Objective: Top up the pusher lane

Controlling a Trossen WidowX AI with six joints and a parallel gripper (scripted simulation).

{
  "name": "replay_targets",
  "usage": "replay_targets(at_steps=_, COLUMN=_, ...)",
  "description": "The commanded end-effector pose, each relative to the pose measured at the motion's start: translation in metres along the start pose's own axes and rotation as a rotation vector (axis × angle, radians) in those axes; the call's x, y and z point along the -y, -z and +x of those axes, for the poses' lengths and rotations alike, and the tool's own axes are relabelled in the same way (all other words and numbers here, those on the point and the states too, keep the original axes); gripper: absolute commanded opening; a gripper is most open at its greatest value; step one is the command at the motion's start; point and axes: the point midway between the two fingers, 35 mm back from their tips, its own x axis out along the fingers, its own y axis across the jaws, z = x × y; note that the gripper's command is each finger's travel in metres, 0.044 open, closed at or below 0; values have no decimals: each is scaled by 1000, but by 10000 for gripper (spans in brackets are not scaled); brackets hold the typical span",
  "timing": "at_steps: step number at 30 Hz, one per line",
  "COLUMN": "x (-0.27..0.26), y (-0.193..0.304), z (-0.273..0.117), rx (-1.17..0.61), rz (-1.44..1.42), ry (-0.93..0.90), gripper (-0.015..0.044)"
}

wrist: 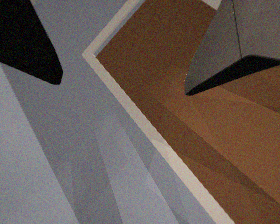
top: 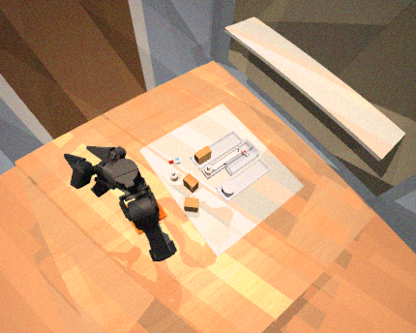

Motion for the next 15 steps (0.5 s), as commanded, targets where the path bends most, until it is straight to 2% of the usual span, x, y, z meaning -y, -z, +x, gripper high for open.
replay_targets(at_steps=1, x=-2, y=1, z=2, rx=-1, rz=10, ry=-9, gripper=426)
replay_targets(at_steps=2, x=-9, y=2, z=7, rx=-3, rz=39, ry=-38, gripper=440)
replay_targets(at_steps=9, x=-115, y=18, z=54, rx=-86, rz=447, ry=-423, gripper=440)
replay_targets(at_steps=15, x=-217, y=20, z=56, rx=-246, rz=818, ry=-759, gripper=440)
